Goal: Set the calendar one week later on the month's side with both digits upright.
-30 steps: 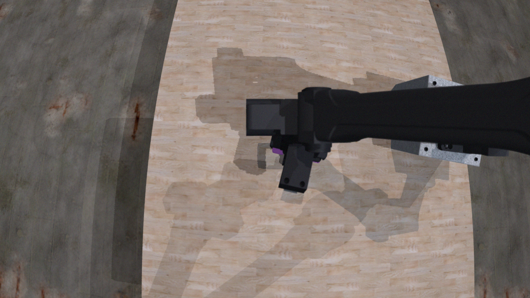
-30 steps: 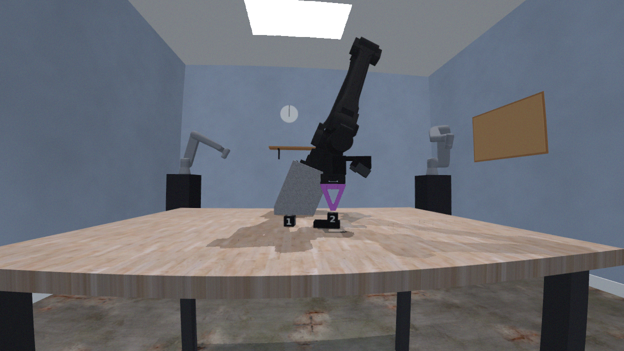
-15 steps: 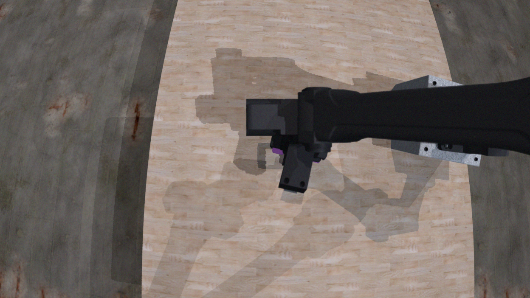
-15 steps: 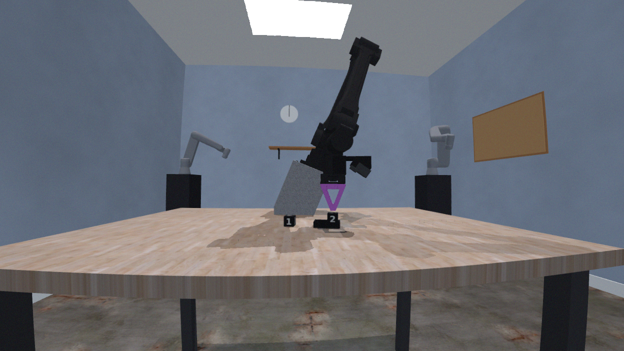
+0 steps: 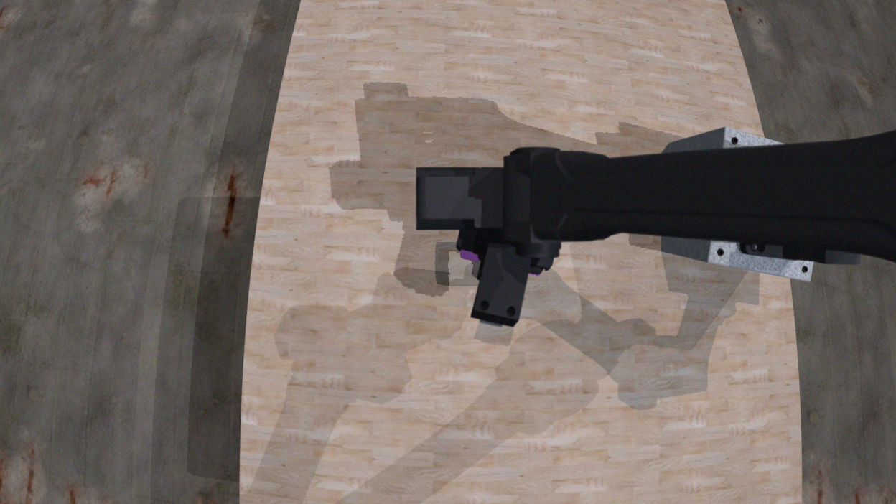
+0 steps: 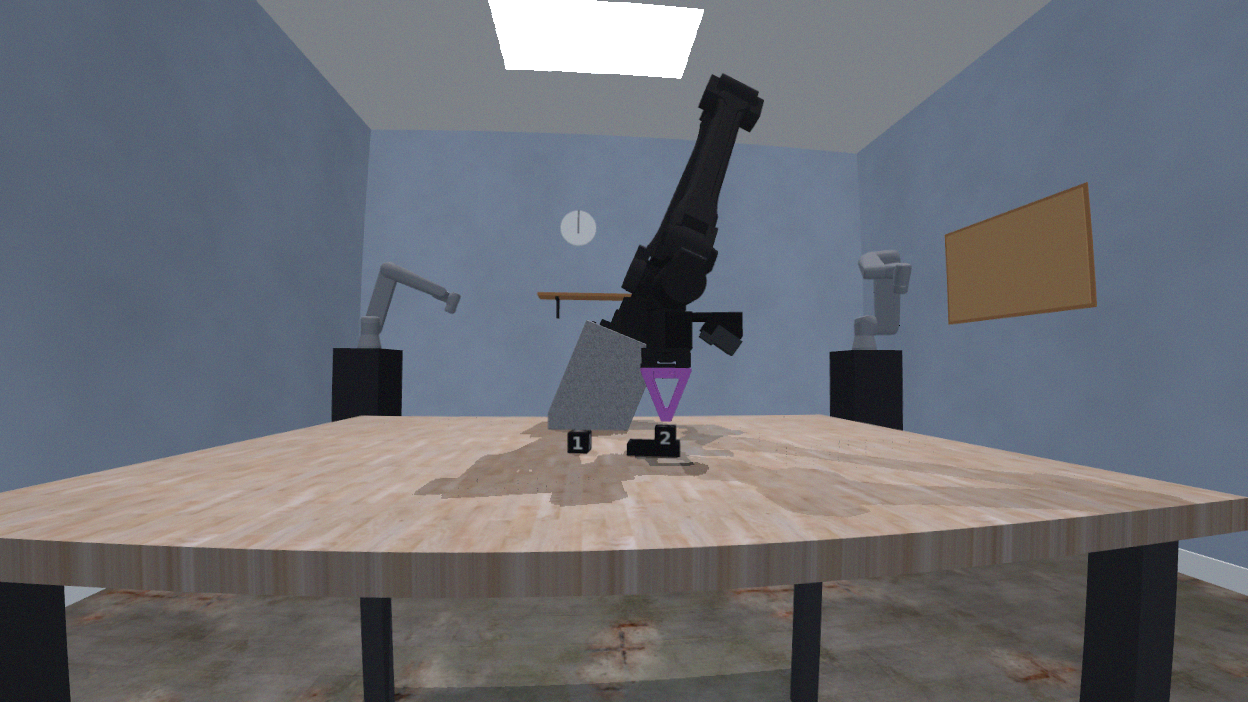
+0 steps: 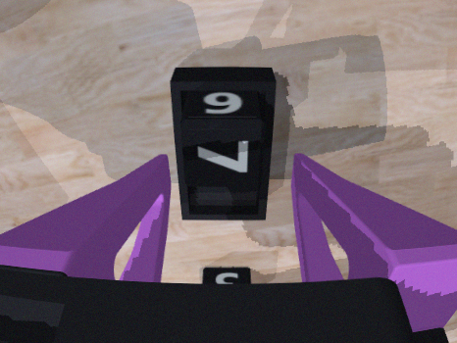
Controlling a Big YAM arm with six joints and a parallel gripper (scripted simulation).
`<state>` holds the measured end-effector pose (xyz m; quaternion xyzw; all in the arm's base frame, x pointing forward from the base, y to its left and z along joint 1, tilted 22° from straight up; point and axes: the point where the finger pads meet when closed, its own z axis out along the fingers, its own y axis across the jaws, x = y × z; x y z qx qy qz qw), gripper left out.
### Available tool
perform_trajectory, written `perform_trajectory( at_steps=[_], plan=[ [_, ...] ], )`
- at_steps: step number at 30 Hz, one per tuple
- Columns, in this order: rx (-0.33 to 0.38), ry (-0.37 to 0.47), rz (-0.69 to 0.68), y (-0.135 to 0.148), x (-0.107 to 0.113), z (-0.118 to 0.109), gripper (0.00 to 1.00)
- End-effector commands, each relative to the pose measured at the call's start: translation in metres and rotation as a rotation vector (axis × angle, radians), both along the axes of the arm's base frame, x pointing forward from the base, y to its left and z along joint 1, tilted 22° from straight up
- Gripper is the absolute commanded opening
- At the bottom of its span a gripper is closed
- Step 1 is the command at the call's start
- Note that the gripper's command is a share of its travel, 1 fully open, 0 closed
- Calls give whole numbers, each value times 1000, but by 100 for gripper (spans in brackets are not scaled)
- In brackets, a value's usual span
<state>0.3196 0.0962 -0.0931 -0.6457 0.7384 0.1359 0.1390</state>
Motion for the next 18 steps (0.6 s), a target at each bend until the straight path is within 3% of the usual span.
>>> perform_trajectory(
  at_steps=[1, 18],
  plan=[
    [-1, 5, -8, 1, -3, -2, 45],
    [1, -9, -11, 1, -2, 2, 45]
  ],
)
